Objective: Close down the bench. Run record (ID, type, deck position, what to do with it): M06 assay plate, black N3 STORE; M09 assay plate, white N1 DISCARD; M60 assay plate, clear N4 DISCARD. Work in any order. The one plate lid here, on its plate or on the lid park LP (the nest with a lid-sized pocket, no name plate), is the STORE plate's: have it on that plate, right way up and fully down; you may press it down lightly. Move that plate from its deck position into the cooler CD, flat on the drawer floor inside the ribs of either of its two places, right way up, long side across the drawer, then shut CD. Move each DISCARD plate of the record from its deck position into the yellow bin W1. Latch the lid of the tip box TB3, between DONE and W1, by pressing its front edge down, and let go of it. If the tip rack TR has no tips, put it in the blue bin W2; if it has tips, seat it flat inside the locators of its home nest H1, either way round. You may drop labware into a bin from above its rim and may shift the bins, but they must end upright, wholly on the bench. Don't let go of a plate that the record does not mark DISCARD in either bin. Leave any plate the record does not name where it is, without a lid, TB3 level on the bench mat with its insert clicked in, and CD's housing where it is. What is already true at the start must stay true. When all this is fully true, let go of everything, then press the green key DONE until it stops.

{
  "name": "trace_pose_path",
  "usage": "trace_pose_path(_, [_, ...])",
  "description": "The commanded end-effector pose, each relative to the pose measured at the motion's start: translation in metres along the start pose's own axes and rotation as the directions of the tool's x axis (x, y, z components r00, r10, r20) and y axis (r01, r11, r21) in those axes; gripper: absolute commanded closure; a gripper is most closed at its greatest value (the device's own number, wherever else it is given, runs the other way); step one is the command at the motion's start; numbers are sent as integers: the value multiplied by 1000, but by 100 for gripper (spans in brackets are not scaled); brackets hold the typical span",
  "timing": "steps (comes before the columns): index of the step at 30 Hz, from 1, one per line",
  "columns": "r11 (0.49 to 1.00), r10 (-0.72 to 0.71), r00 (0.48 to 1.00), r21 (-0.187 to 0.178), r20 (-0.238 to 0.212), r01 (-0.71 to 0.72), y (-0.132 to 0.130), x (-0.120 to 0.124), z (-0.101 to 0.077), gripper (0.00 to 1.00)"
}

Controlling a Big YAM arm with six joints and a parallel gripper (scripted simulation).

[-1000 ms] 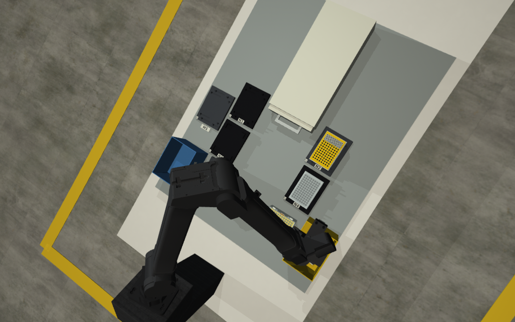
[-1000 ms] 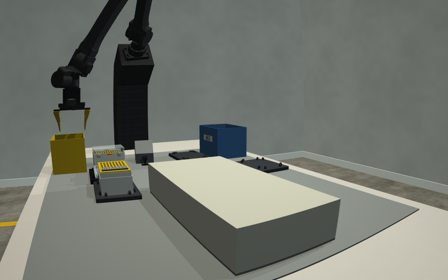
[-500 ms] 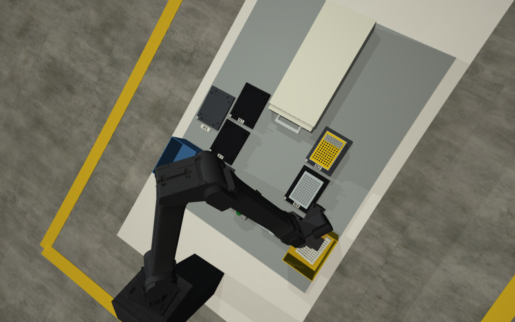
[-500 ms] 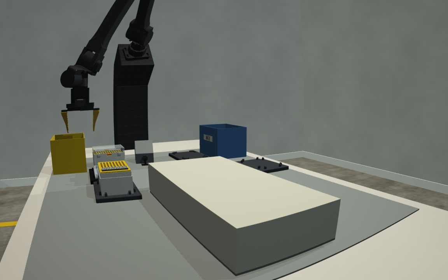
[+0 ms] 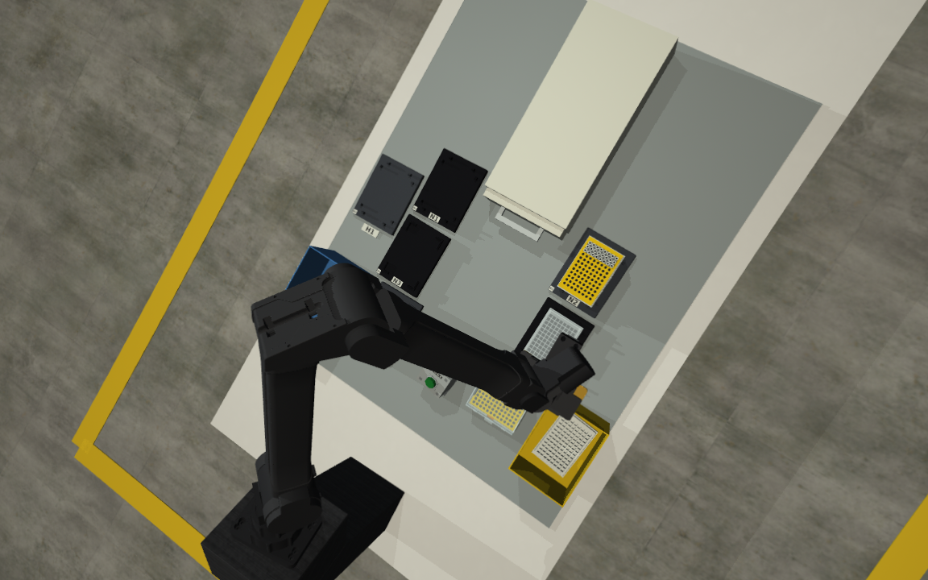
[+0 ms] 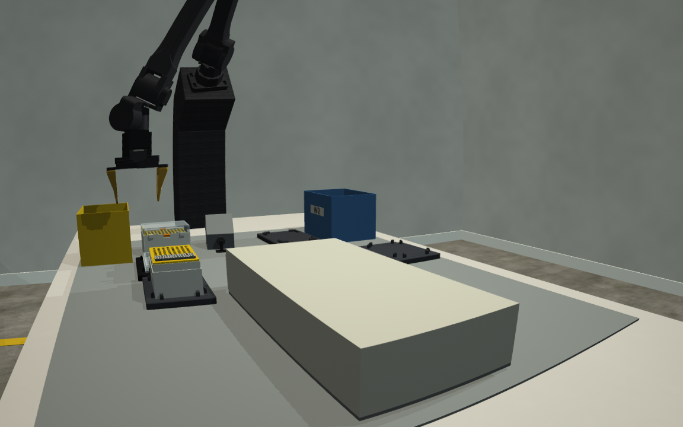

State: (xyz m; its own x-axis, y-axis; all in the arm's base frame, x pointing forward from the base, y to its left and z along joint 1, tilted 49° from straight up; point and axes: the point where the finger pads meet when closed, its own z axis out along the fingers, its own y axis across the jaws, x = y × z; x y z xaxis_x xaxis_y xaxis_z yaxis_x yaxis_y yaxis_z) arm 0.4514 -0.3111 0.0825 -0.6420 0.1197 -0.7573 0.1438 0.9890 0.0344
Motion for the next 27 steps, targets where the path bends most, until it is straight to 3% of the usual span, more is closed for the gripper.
trace_pose_path(1, [1000, 16, 1000, 1, 12, -16, 9, -19, -7, 0])
trace_pose_path(11, [1000, 22, 1000, -4, 1, -22, 32, -46, -2, 0])
trace_pose_path(13, [1000, 16, 1000, 1, 17, -16, 38, -60, -8, 0])
trace_pose_path(15, [1000, 16, 1000, 1, 17, -16, 38, -60, -8, 0])
trace_pose_path(16, [1000, 27, 1000, -8, -10, -27, 42, -48, -1, 0])
trace_pose_path(19, [1000, 14, 1000, 1, 22, -14, 47, -75, -10, 0])
trace_pose_path(23, [1000, 20, 1000, 5, 7, -20, 41, -62, -4, 0])
trace_pose_path(24, [999, 44, 999, 3, -18, -44, 39, -51, -1, 0])
trace_pose_path(27, [999, 43, 999, 2, -18, -43, 40, -52, -1, 0])
